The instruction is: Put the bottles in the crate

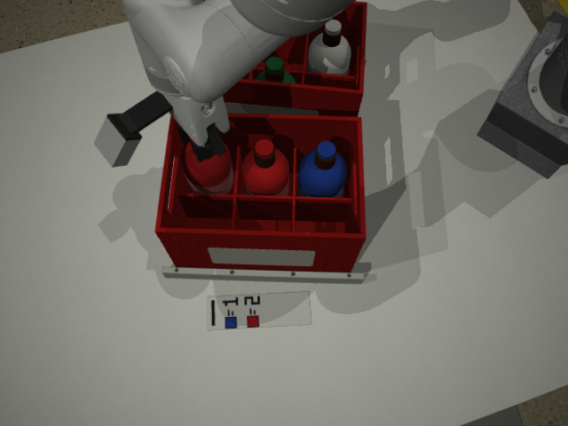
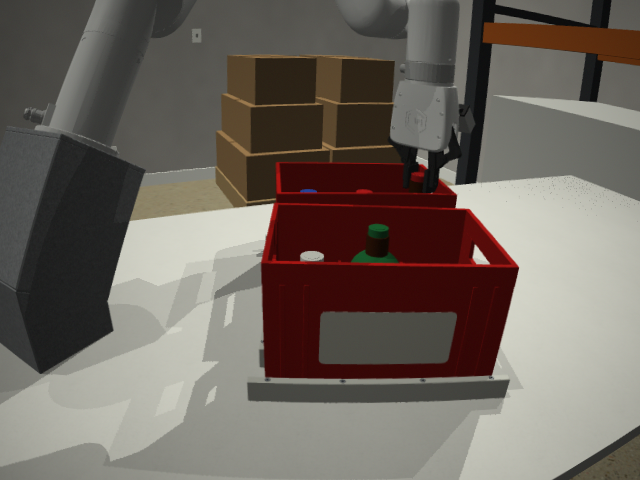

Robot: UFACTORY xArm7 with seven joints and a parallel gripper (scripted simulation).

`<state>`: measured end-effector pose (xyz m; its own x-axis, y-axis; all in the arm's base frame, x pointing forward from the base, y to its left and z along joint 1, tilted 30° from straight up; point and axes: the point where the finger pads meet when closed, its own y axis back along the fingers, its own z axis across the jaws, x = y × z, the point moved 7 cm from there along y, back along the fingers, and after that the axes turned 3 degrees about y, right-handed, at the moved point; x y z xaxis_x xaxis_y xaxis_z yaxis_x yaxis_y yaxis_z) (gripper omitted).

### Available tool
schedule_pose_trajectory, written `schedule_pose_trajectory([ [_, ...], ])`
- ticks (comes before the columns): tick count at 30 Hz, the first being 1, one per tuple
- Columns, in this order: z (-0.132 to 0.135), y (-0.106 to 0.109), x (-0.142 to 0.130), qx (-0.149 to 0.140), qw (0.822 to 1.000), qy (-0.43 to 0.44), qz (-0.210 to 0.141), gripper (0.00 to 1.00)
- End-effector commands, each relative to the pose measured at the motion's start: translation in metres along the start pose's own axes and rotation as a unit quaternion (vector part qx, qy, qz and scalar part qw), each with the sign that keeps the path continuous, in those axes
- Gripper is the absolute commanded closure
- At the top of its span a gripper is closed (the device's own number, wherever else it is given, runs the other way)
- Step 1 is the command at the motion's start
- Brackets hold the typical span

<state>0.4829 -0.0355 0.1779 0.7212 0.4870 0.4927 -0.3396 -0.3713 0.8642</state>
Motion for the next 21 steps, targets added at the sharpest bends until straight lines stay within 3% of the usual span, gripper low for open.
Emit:
schedule_pose_trajectory([
  [1,0.0014,0.0005,0.0007,-0.002,1.0,0.0,0.001,1.0],
  [21,0.0014,-0.0084,0.0007,-0.002,1.0,0.0,0.001,1.0],
])
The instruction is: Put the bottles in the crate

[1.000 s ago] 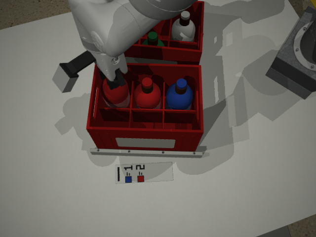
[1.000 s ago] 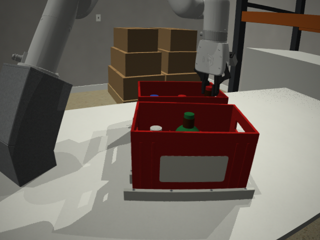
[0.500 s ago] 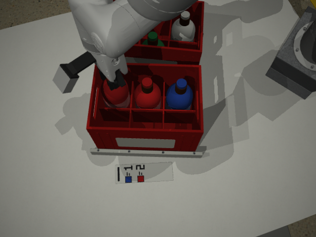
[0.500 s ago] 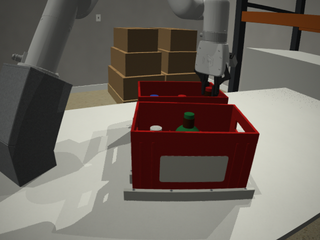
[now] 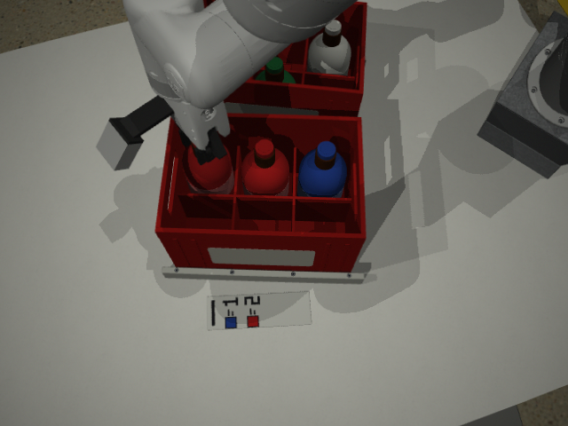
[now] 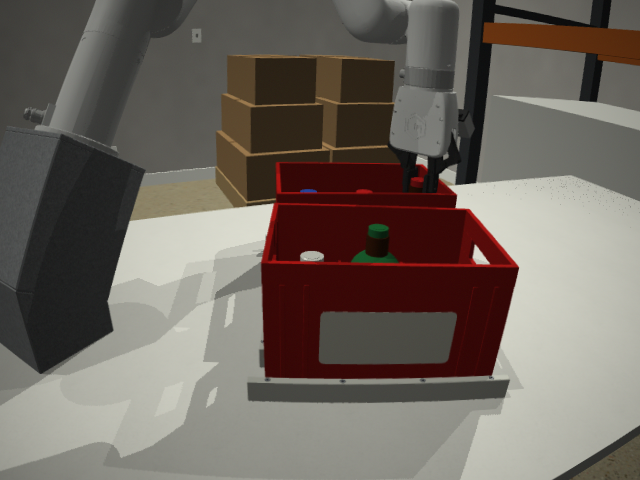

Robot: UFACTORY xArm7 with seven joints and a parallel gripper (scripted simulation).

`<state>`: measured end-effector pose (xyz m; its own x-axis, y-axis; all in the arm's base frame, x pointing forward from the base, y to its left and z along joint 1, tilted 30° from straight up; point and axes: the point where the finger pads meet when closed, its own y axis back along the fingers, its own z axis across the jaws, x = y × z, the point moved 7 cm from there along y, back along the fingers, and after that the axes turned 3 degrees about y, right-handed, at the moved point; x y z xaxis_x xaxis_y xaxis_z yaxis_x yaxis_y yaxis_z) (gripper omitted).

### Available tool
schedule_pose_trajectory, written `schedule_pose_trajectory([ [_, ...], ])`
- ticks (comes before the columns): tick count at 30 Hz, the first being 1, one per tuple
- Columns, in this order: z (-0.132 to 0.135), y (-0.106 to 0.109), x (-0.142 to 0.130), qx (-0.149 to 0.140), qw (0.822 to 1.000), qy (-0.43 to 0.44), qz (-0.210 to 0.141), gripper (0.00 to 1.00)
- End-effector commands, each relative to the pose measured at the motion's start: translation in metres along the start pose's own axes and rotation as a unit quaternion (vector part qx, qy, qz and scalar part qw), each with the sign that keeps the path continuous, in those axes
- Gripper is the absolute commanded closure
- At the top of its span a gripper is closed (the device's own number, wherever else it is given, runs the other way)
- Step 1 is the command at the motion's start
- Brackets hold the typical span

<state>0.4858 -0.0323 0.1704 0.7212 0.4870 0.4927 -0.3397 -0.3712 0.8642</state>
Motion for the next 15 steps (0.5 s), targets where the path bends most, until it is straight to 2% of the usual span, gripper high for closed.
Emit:
schedule_pose_trajectory([
  [1,0.0014,-0.0003,0.0007,-0.002,1.0,0.0,0.001,1.0],
  [15,0.0014,-0.0064,0.0007,-0.002,1.0,0.0,0.001,1.0],
])
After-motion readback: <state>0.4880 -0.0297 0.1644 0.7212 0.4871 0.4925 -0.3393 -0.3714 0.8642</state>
